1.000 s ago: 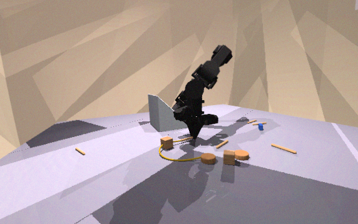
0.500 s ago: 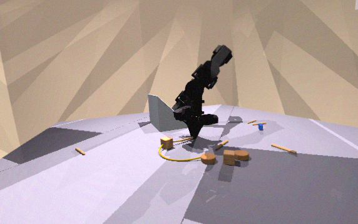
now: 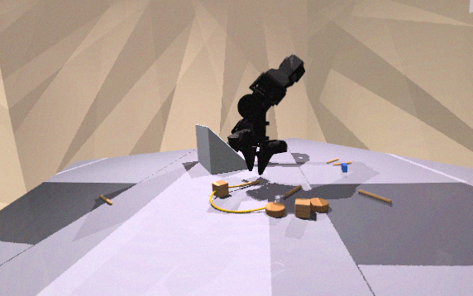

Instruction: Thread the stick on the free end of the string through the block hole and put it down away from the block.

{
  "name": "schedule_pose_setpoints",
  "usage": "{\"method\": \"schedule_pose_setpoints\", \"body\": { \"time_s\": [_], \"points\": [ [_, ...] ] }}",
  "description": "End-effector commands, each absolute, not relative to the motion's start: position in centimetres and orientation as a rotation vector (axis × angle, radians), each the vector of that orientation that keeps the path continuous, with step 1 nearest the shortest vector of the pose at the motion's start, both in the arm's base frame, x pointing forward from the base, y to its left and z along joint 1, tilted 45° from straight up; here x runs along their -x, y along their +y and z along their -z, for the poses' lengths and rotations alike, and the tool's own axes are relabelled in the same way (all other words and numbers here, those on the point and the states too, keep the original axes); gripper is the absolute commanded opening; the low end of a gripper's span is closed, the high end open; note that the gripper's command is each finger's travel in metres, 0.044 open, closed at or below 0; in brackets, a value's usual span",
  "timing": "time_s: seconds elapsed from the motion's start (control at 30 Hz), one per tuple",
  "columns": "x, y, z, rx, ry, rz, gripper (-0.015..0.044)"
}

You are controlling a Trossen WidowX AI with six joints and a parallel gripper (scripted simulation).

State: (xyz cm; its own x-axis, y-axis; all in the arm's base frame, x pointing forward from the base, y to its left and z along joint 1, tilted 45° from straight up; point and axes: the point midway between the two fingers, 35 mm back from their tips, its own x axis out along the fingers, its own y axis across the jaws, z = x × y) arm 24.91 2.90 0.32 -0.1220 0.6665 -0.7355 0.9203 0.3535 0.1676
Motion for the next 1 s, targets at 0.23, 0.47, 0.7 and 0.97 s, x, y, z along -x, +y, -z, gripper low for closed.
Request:
{"method": "schedule_pose_setpoints", "body": {
  "time_s": [0.23, 0.47, 0.7, 0.97],
  "points": [
    [-26.2, -0.4, -3.5, -1.406, 1.804, 0.412, 0.0289],
    [-26.5, -2.1, -5.3, -1.403, 1.807, 0.412, 0.0440],
    [-26.5, -2.0, -5.2, -1.414, 1.803, 0.412, 0.0440],
    [-26.5, -2.1, -5.3, -1.415, 1.801, 0.412, 0.0440]
  ]
}}
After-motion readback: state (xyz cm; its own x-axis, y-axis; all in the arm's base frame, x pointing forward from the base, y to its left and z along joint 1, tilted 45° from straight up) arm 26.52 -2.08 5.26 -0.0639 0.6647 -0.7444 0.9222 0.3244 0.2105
